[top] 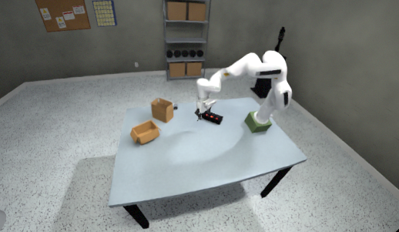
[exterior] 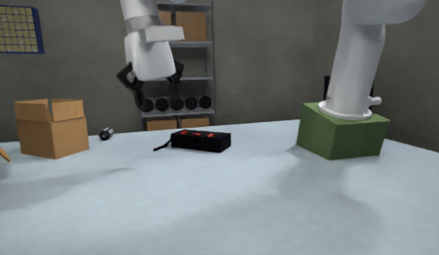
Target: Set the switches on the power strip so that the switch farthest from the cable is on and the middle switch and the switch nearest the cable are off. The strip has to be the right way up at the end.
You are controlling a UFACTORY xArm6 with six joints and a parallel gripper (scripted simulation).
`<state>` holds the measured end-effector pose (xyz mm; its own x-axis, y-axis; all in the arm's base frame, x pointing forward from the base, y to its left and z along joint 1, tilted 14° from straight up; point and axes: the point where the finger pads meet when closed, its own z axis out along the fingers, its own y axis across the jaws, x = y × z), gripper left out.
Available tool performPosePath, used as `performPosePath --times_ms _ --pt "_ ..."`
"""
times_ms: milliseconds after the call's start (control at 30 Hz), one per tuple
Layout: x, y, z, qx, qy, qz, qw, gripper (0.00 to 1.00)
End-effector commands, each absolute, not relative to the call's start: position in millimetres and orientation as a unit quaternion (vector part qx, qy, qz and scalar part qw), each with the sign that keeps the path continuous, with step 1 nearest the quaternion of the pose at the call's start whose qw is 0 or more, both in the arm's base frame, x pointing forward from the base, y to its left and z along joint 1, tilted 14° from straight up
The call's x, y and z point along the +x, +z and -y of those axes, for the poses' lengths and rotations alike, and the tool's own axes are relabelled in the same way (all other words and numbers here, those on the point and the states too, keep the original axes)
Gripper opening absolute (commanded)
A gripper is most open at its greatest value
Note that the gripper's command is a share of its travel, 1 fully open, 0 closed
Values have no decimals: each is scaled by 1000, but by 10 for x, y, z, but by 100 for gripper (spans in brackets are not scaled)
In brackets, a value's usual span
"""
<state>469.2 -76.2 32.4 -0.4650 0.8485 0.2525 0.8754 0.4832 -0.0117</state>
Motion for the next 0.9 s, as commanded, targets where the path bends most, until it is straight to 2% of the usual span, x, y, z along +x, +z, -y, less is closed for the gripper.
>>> performPosePath --times_ms 0,867 --pt "4665 290 817 -451 -80 883 102 100" --pt "4376 29 1097 -148 -120 981 40 100"
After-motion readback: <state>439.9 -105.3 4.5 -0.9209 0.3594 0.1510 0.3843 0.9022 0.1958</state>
